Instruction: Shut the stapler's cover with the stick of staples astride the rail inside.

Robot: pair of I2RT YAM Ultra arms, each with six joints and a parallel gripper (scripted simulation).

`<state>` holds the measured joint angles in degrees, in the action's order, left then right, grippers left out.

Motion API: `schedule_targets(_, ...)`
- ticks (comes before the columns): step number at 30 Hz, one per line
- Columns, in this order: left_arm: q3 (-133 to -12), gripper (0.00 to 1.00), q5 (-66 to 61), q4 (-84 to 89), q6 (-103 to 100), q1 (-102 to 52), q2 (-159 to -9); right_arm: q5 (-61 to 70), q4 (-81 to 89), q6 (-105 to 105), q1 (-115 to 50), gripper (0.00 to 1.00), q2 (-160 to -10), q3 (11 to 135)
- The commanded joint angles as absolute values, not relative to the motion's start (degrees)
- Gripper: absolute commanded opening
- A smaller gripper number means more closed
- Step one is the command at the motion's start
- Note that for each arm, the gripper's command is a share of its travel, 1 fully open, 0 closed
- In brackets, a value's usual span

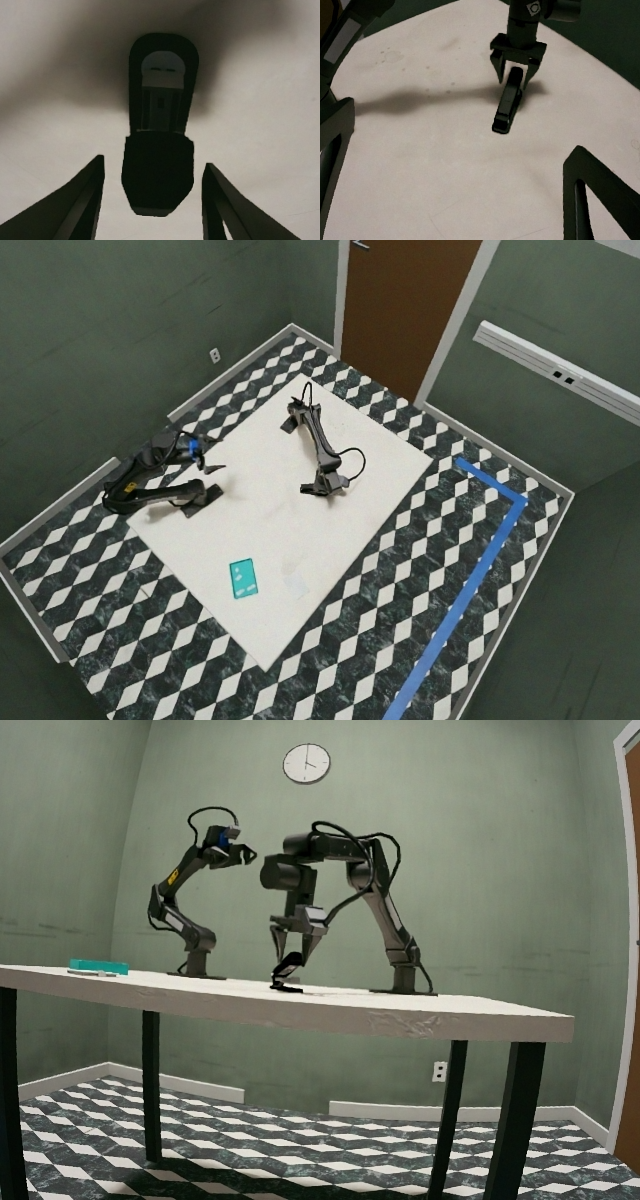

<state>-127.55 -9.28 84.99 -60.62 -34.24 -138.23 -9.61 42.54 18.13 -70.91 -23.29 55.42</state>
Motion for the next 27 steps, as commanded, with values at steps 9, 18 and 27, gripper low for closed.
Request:
schedule_targets(9, -134.3, 0.64, -9.4, 89.6, -60.2, -33.3, -137.6, -10.0, 43.7, 18.1, -71.5, 1.0, -23.3, 56.6)
schedule_targets(18, -133.9, 0.98, -8.4, 88.4, -57.7, -32.9, -134.0, -9.9, 42.3, 18.1, -71.7, 1.0, -23.3, 56.5)
schedule_targets(27, -128.4, 1.0, -5.4, 82.4, -42.0, -34.5, -130.9, -8.6, 28.7, 17.4, -68.7, 1.0, -27.8, 49.2)
